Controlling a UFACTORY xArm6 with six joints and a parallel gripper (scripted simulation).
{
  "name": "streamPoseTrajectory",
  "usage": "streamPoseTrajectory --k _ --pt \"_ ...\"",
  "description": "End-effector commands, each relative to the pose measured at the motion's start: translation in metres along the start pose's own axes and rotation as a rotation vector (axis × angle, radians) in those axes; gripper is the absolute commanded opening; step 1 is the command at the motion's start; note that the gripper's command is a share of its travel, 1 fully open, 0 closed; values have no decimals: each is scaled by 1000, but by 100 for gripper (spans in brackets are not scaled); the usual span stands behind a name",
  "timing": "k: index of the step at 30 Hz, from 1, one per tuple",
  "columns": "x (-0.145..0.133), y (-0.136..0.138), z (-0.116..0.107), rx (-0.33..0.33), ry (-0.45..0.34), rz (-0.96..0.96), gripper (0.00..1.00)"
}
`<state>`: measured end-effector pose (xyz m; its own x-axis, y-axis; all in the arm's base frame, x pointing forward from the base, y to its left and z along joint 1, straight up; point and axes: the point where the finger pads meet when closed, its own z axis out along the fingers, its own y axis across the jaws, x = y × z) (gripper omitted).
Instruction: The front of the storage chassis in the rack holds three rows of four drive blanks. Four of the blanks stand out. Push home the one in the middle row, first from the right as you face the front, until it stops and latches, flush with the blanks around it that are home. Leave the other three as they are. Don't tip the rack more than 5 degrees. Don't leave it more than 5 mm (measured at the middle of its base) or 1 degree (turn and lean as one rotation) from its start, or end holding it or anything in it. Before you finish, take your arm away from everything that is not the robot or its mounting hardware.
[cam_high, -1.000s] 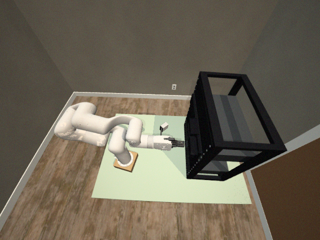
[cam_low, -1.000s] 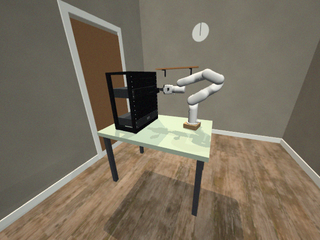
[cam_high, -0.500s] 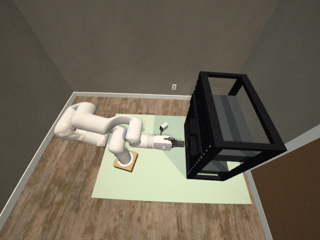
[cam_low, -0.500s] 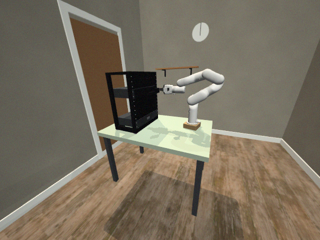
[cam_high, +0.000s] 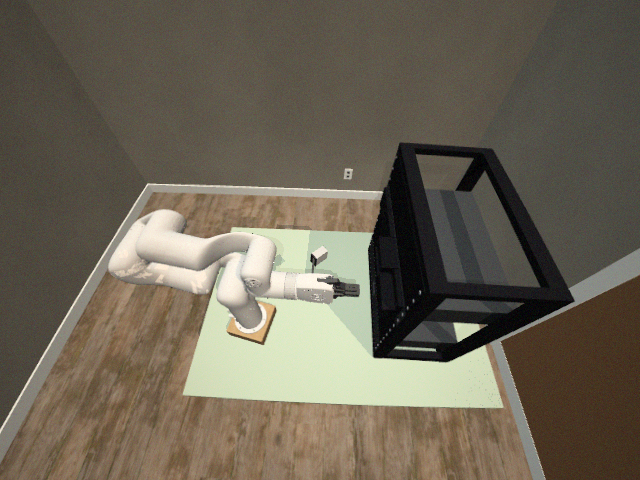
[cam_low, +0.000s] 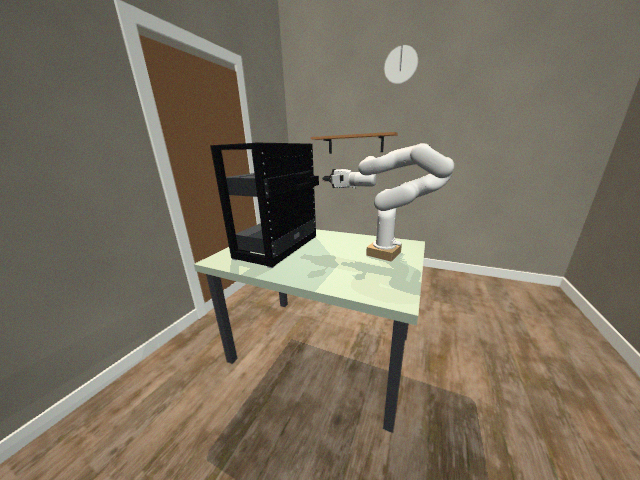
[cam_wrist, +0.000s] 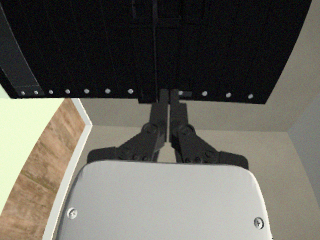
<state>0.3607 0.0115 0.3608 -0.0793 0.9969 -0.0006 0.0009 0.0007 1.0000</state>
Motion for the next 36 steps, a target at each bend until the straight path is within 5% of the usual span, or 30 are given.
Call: streamPoseTrajectory --k 1,12,36 --pt "0 1 9 -1 2 1 0" --pt "0 1 50 -1 2 1 0" --pt "0 1 61 -1 2 1 0"
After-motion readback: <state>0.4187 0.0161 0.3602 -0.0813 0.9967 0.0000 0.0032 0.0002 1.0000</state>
